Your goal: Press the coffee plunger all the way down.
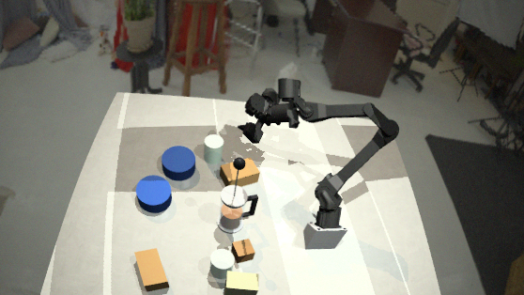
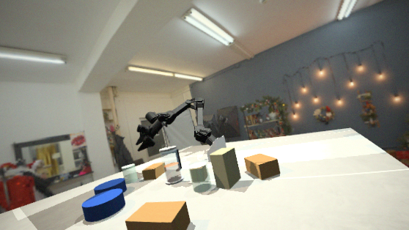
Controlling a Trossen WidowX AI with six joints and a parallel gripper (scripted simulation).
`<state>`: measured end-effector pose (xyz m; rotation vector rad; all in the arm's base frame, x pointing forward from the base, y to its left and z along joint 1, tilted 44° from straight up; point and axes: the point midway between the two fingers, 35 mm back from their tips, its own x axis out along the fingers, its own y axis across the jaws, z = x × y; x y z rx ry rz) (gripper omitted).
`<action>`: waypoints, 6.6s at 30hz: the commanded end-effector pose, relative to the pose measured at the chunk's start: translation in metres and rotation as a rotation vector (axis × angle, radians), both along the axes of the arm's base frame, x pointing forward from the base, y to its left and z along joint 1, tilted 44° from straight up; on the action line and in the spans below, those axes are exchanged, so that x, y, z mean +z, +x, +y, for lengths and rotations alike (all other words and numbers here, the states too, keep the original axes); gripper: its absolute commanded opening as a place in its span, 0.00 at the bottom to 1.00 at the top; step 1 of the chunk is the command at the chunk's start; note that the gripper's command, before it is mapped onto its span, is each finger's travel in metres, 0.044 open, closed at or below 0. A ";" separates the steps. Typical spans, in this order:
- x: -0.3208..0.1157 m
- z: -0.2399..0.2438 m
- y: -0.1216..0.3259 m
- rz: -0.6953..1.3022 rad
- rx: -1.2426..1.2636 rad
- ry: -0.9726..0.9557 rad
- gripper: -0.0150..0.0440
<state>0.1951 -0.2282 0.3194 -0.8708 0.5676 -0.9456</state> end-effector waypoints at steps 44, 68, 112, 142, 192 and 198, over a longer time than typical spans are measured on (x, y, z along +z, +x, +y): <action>-0.080 0.356 0.053 0.015 0.387 0.275 1.00; -0.130 0.310 0.055 -0.038 0.360 0.310 1.00; -0.134 0.291 0.078 -0.045 0.365 0.301 0.46; -0.173 0.264 0.081 -0.034 0.354 0.320 0.46; -0.206 0.222 0.085 -0.048 0.367 0.299 0.46; -0.206 0.221 0.085 -0.048 0.367 0.299 0.46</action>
